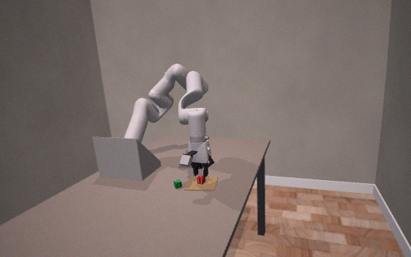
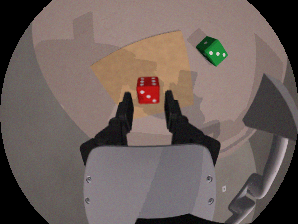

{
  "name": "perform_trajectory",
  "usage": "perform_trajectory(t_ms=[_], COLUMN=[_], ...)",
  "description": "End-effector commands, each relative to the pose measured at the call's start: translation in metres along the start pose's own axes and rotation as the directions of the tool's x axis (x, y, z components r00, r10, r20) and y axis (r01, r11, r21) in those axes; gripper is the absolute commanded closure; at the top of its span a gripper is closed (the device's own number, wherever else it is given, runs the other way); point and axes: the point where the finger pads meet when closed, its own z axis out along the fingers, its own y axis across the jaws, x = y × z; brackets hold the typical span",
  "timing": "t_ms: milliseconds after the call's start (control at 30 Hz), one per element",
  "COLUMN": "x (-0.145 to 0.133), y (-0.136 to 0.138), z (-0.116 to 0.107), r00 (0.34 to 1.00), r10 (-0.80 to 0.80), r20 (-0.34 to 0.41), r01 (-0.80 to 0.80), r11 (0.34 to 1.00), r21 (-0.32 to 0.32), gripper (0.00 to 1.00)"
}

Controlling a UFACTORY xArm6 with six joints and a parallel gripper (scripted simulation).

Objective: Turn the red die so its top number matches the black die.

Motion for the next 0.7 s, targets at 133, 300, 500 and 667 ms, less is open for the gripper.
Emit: perform_trajectory(t_ms=[133, 300, 500, 667], x=[0.0001, 0.0001, 0.0001, 0.0001], y=[-0.0013, -0.0013, -0.0013, -0.0013], z=[-0.0013, -0.0013, -0.0021, -0.0109], r00=[1.000, 1.000, 1.000, 1.000], r10=[-0.001, -0.001, -0.001, -0.001], r20=[-0.001, -0.001, -0.001, -0.001], r01=[0.001, 0.001, 0.001, 0.001], r11=[1.000, 1.000, 1.000, 1.000], r21=[0.003, 0.003, 0.003, 0.003], gripper=[0.53, 0.53, 0.53, 0.53])
